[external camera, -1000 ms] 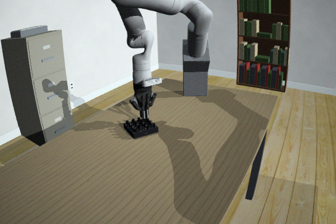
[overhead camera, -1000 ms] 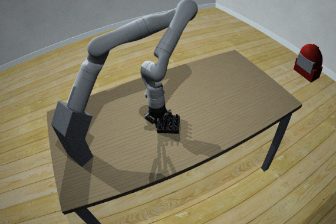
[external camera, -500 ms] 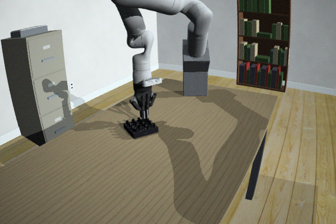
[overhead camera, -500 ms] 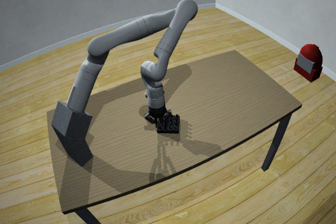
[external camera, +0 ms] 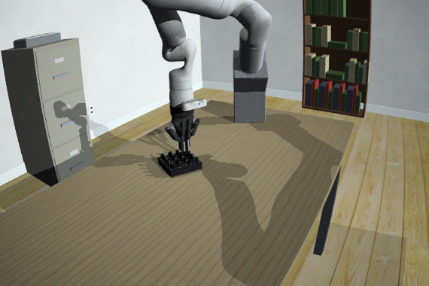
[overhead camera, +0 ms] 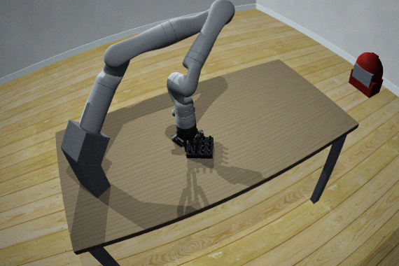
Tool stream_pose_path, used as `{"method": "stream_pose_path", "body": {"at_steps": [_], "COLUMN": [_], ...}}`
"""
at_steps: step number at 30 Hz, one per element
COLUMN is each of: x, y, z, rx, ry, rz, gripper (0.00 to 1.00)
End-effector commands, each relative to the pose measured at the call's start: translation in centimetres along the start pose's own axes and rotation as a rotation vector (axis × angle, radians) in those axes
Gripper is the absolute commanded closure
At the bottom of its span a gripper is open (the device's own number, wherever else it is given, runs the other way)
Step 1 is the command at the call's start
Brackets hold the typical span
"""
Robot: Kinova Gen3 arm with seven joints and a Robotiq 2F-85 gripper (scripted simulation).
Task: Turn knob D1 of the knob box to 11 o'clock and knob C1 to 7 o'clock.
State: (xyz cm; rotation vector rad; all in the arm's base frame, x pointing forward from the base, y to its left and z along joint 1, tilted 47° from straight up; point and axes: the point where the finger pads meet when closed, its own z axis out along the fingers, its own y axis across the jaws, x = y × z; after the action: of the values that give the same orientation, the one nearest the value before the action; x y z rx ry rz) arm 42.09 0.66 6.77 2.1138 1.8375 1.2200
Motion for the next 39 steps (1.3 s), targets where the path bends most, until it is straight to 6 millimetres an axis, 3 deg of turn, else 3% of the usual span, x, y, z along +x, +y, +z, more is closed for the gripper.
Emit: {"method": "stream_pose_path", "body": {"at_steps": [1,16,39], "x": [0.03,0.03,0.03], "y": [-0.02,-0.02,-0.02], "z": [0.03,0.03,0.03], "rx": [0.001,0.001,0.000], "ry": [0.001,0.001,0.001], "rz": [-0.007,-0.110,-0.469], "gripper": [0.92,0.92,0.92]}}
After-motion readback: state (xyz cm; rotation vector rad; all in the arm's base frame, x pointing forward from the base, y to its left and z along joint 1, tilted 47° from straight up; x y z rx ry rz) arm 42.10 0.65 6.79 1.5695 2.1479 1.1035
